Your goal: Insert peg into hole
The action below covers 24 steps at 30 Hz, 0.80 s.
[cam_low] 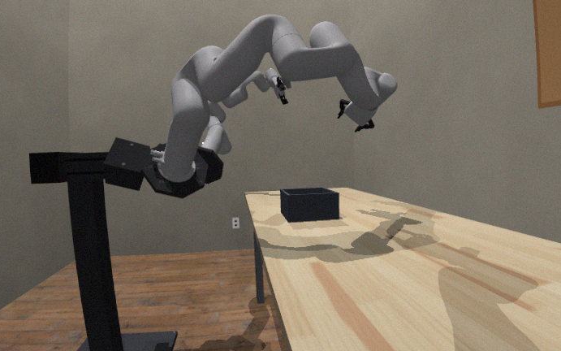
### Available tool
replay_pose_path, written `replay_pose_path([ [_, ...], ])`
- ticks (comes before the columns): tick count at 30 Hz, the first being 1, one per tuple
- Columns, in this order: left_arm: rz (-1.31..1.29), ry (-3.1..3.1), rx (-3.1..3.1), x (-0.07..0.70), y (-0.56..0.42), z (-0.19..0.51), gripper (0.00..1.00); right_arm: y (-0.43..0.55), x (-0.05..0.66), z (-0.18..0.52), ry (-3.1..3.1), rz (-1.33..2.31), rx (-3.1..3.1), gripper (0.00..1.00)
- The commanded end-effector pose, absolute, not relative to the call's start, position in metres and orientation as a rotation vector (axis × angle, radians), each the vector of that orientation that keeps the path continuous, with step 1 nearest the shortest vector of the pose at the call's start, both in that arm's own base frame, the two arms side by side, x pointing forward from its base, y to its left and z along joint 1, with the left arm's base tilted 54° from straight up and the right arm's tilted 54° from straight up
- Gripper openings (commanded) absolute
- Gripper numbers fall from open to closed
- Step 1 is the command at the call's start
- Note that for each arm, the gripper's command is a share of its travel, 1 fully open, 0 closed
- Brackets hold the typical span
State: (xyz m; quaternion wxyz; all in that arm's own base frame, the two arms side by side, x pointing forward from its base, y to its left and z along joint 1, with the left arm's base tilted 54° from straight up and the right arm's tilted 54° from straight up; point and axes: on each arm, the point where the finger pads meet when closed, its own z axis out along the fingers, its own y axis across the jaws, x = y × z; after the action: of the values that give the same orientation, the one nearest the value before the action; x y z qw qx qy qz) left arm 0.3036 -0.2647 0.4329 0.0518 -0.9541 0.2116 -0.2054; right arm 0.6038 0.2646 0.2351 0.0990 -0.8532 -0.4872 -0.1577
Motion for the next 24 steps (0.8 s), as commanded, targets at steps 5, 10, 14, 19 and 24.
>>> replay_pose_path([
  [5, -0.720, 0.784, -2.954, 0.280, -0.259, 0.461, 1.00, 0.268, 0.603, 0.237, -1.447, -0.472, -2.517, 1.00],
  [10, -0.775, 0.856, -2.972, 0.267, -0.256, 0.474, 1.00, 0.268, 0.603, 0.237, -1.447, -0.472, -2.517, 1.00],
  [14, -0.821, 0.912, -2.983, 0.258, -0.252, 0.484, 1.00, 0.268, 0.603, 0.237, -1.447, -0.472, -2.517, 1.00],
  [19, -0.891, 0.993, -2.993, 0.244, -0.247, 0.498, 1.00, 0.268, 0.603, 0.237, -1.447, -0.472, -2.517, 1.00],
  [24, -0.952, 1.057, -2.995, 0.233, -0.243, 0.508, 1.00, 0.268, 0.603, 0.237, -1.447, -0.472, -2.517, 1.00],
])
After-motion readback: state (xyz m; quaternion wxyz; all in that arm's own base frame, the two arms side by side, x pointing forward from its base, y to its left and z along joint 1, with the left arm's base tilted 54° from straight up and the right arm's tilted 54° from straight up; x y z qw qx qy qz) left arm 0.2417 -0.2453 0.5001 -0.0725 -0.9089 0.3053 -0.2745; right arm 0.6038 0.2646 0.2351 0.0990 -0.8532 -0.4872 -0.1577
